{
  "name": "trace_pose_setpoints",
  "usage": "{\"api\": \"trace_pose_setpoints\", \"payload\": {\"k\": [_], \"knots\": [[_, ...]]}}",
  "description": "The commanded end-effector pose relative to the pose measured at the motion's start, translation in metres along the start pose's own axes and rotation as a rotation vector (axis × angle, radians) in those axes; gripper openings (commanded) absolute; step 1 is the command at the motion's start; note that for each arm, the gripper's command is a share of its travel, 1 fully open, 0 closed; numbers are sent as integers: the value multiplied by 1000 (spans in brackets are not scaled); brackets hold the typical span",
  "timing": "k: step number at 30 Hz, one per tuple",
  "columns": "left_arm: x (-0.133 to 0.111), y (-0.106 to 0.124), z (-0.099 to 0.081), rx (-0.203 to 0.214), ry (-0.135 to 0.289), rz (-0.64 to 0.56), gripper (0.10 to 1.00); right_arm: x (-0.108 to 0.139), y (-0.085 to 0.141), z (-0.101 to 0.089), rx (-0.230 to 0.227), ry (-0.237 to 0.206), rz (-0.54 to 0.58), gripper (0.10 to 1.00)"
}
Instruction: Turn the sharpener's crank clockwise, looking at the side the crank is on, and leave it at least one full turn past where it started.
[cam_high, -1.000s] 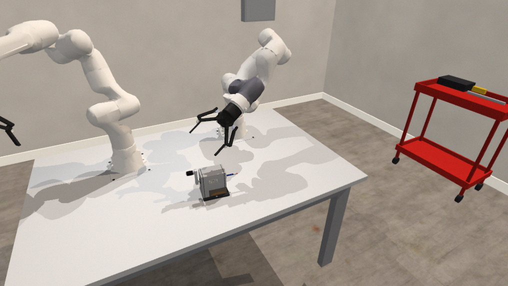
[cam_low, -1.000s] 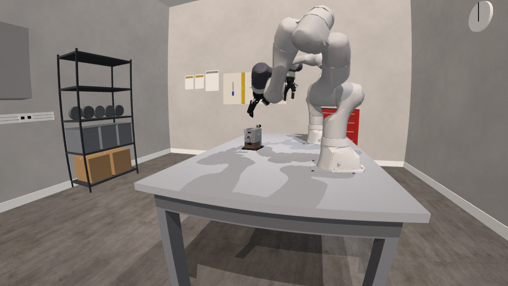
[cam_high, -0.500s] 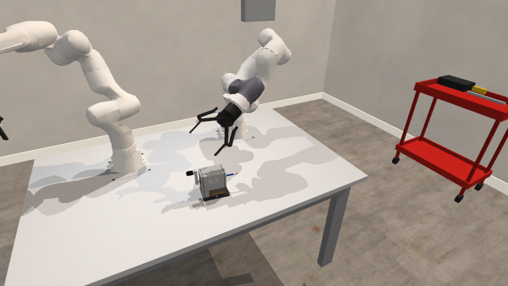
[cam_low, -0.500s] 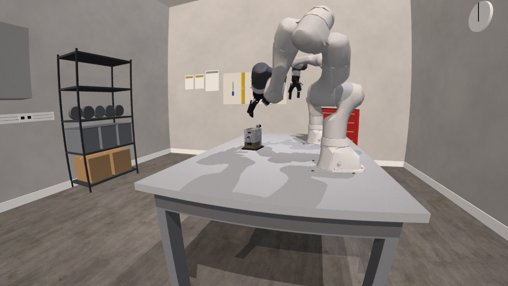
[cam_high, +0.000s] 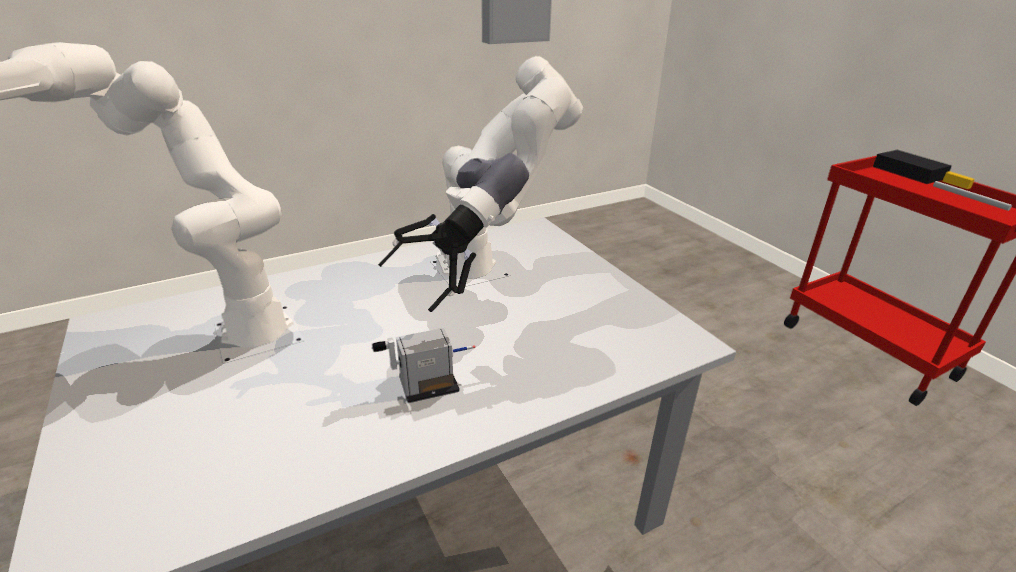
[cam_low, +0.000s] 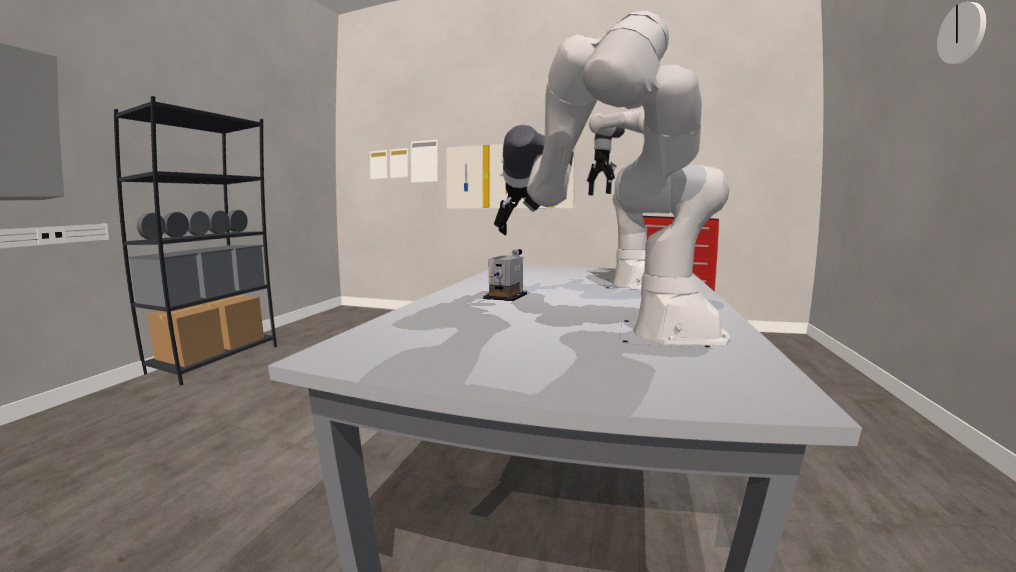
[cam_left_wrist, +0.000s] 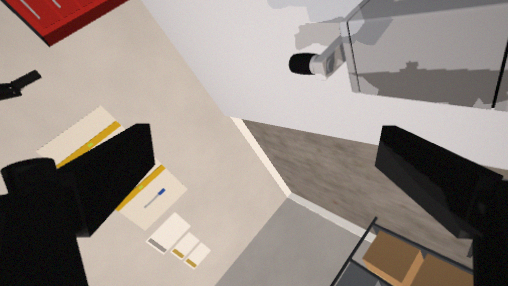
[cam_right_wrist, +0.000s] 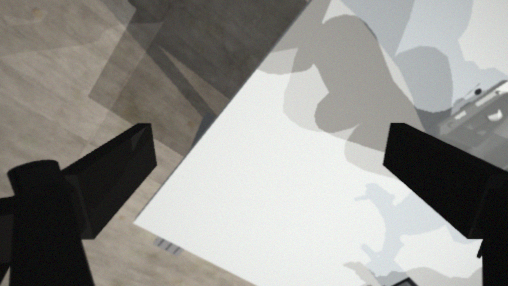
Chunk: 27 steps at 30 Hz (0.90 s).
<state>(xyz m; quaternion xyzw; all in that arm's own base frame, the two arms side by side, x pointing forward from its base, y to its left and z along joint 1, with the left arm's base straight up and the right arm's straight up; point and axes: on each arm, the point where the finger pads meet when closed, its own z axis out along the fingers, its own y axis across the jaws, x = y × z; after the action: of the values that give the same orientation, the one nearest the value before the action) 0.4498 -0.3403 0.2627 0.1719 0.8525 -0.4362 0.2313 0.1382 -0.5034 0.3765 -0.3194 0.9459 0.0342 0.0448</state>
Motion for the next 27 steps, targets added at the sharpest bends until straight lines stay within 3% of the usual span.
{"api": "trace_pose_setpoints", "payload": {"k": [1,27], "knots": [[0,0,0,0,0,0,1000,10,4,-2,-6,11,-47,1000],[0,0,0,0,0,0,1000,120,41,-39,27,83,-85,1000]]}}
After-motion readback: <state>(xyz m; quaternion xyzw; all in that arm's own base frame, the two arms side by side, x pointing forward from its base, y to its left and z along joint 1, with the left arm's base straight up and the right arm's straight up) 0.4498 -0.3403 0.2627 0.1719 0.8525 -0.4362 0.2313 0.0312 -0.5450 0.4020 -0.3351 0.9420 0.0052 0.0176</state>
